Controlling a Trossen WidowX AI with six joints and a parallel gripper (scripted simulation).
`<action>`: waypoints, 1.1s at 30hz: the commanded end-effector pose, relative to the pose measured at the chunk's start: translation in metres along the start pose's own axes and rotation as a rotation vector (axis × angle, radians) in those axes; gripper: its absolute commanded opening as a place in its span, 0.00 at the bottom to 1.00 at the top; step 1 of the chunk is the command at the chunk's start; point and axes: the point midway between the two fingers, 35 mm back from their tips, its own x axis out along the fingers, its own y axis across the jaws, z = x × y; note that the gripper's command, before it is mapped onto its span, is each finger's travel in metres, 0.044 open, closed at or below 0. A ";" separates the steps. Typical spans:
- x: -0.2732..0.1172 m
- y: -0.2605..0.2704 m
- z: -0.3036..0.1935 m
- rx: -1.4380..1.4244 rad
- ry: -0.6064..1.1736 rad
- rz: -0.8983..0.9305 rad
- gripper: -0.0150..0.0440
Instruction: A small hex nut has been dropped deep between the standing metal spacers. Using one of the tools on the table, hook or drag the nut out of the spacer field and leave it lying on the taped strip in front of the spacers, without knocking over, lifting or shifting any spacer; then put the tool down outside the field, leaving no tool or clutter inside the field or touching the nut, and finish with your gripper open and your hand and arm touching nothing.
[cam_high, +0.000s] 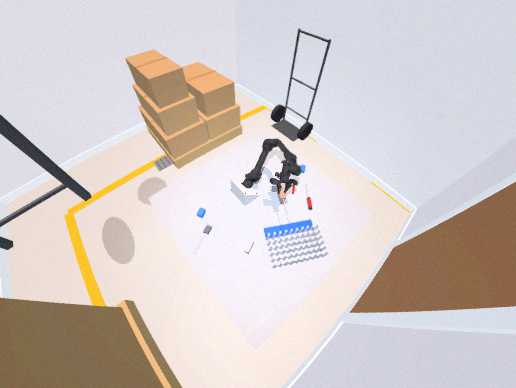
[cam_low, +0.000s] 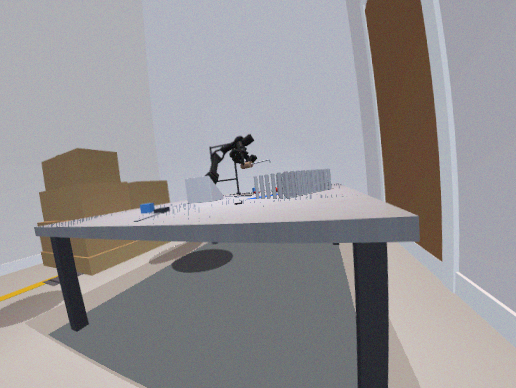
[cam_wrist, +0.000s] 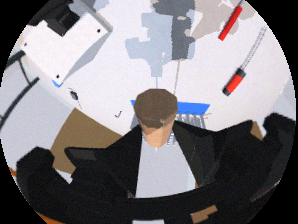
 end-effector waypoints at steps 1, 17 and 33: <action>0.003 -0.001 0.002 -0.017 0.005 0.006 0.25; 0.070 -0.026 0.035 -0.021 0.003 0.013 0.25; 0.124 -0.041 0.084 -0.015 0.009 -0.003 0.25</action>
